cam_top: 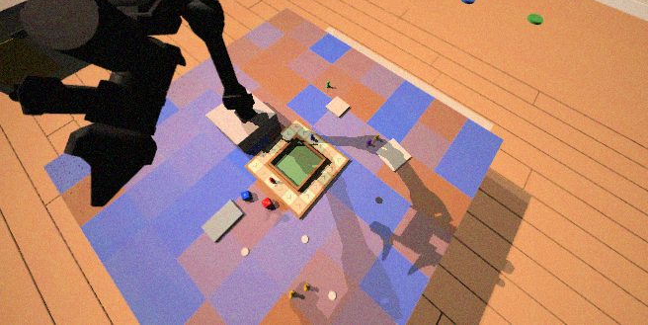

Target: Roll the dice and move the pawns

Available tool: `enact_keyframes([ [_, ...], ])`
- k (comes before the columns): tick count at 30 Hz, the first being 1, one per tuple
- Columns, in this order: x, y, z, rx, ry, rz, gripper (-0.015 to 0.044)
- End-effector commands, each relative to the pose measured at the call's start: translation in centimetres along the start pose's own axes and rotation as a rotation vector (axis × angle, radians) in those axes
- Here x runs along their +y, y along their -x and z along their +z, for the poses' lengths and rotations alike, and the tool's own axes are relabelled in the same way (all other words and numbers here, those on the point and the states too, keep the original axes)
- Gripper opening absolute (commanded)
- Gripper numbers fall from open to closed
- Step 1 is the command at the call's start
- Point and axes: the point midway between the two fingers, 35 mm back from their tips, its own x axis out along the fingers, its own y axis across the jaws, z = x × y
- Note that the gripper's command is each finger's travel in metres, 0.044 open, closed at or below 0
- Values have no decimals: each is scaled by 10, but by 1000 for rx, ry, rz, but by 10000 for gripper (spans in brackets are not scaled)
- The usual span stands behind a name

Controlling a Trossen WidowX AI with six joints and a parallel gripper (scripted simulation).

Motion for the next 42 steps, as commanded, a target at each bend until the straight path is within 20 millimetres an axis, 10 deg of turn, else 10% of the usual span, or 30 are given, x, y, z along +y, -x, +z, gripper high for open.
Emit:
enact_keyframes([
  [1,-15,-43,-59,181,284,-65,275],
  [11,-80,-103,-198,674,932,-71,275],
  [21,-177,-102,-321,1258,1437,160,275],
  [42,-196,-102,-346,1309,1467,191,275],
])
